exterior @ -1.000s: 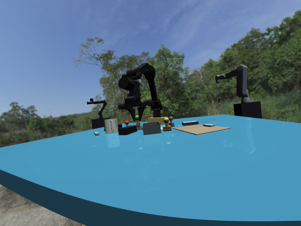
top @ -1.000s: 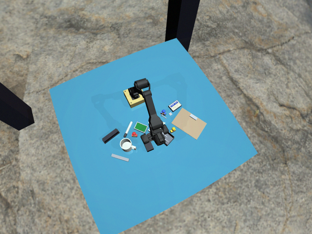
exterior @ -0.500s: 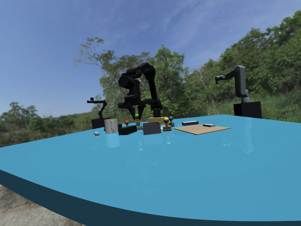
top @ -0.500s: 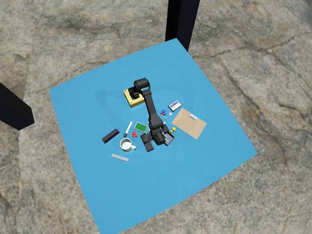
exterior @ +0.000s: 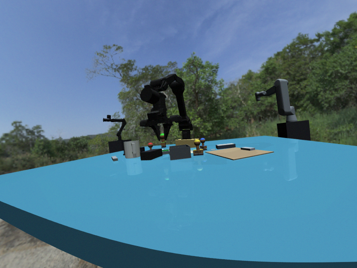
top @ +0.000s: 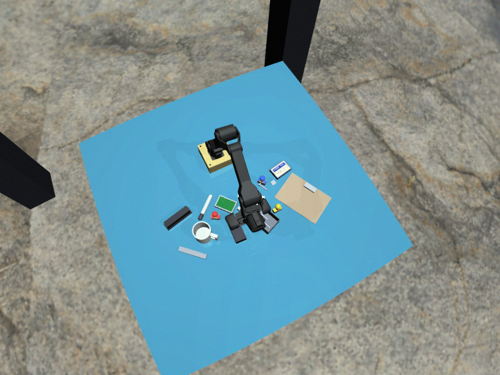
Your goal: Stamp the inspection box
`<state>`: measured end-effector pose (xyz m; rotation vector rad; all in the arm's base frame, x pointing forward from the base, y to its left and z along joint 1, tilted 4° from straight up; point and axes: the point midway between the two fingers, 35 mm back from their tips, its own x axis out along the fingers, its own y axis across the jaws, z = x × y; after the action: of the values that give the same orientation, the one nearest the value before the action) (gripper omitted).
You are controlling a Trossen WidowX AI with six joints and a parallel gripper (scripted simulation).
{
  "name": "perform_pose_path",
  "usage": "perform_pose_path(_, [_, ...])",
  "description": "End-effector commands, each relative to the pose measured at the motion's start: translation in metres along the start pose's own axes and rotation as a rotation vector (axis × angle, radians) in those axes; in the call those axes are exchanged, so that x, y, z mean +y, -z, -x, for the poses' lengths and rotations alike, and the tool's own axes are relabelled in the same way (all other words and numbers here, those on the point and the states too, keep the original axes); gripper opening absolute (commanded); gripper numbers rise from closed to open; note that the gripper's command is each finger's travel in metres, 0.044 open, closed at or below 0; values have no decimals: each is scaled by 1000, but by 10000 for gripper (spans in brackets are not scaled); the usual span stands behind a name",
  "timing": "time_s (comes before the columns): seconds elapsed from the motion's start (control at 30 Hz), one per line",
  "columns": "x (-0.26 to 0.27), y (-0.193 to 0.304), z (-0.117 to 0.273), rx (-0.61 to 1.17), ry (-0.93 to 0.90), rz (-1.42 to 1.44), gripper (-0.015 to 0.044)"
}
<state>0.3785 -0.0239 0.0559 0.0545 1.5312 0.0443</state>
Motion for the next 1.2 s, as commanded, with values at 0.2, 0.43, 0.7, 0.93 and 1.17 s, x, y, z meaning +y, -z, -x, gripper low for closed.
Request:
perform_pose_path(0.2, [0,0,6,0,1,5,0])
perform_pose_path(0.43, [0,0,9,0,1,5,0])
perform_pose_path(0.7, [0,0,13,0,1,5,0])
perform_pose_path(0.93, [0,1,16,-1,1,5,0])
perform_pose_path(1.17, [0,1,20,-1,0,5,0])
